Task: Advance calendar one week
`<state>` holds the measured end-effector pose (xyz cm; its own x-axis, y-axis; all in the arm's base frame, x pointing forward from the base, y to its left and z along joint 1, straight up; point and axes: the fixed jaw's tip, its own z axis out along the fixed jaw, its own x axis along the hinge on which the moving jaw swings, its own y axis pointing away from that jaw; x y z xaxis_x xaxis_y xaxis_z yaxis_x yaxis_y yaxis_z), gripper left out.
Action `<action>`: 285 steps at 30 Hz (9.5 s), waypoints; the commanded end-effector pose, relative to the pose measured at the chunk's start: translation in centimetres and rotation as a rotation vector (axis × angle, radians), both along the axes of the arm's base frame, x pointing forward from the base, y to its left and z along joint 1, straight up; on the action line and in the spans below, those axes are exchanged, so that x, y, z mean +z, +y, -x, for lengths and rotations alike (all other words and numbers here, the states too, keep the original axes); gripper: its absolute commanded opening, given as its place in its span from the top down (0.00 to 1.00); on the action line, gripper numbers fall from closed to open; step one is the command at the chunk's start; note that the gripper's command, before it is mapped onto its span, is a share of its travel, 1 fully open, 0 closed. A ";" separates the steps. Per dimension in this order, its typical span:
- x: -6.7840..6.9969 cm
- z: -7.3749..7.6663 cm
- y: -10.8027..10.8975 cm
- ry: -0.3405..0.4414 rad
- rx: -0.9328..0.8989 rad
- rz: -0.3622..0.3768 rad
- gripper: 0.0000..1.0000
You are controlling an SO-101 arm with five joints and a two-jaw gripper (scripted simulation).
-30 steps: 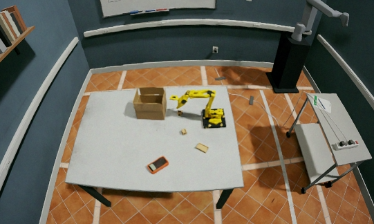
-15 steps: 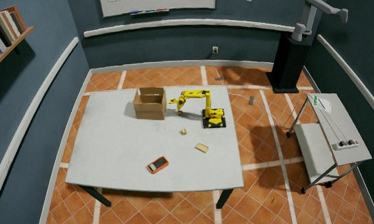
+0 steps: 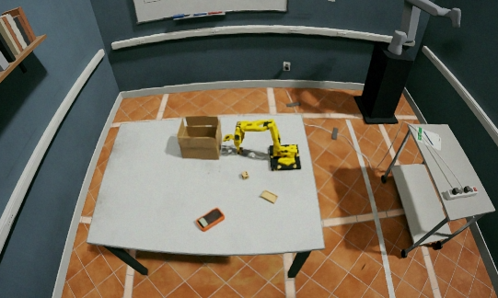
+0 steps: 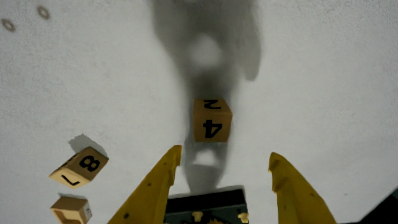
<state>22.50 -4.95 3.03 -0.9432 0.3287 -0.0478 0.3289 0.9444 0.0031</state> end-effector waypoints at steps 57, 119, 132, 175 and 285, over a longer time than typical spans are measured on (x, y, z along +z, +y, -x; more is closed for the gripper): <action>-0.7 -0.2 0.8 0.064 0.051 -0.016 0.65; -3.8 0.0 0.2 0.064 0.051 -0.016 0.74; -3.8 0.2 -0.2 0.064 0.051 -0.017 0.79; -3.8 0.2 -0.3 0.064 0.051 -0.017 1.00; 0.2 -0.5 8.4 0.043 1.739 0.033 1.00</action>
<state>22.72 3.11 3.35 -0.1864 -0.9825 0.0042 -0.9824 0.1864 0.0083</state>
